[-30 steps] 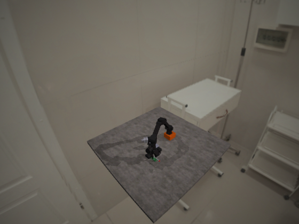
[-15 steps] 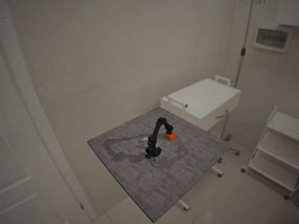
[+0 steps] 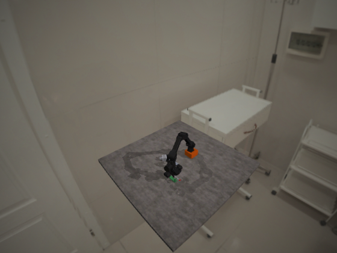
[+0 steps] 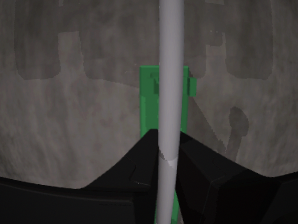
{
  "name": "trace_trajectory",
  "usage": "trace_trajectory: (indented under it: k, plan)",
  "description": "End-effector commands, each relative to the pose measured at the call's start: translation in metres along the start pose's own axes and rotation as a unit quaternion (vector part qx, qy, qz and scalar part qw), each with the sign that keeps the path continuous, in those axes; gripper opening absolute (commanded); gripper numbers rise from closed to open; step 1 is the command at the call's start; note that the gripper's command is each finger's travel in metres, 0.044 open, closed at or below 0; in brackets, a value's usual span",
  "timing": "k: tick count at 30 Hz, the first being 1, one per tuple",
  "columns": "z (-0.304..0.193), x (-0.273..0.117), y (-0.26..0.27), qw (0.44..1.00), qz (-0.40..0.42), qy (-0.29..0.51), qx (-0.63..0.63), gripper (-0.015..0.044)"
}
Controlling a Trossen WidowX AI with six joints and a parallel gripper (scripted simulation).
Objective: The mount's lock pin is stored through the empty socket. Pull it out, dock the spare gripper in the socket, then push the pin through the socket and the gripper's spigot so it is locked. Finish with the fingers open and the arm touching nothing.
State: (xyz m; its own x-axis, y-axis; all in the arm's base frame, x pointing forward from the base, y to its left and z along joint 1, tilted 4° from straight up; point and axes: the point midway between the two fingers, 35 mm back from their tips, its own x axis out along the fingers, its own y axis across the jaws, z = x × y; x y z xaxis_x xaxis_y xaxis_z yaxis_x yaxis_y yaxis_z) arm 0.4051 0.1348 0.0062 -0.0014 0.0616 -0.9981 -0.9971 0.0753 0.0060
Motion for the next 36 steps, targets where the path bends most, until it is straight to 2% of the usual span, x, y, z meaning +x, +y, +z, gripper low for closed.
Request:
trace_trajectory:
  k: [1, 10, 29, 36]
  plan:
    - [0.001, -0.008, 0.0, 1.0, 0.0, 0.0, 0.0, 0.0]
    - [-0.002, -0.004, 0.0, 1.0, 0.0, 0.0, 0.0, 0.0]
    - [-0.056, -0.023, -0.003, 1.0, 0.001, 0.003, 0.0, 0.0]
    - [-0.058, -0.019, -0.003, 1.0, 0.001, 0.003, 0.0, 0.0]
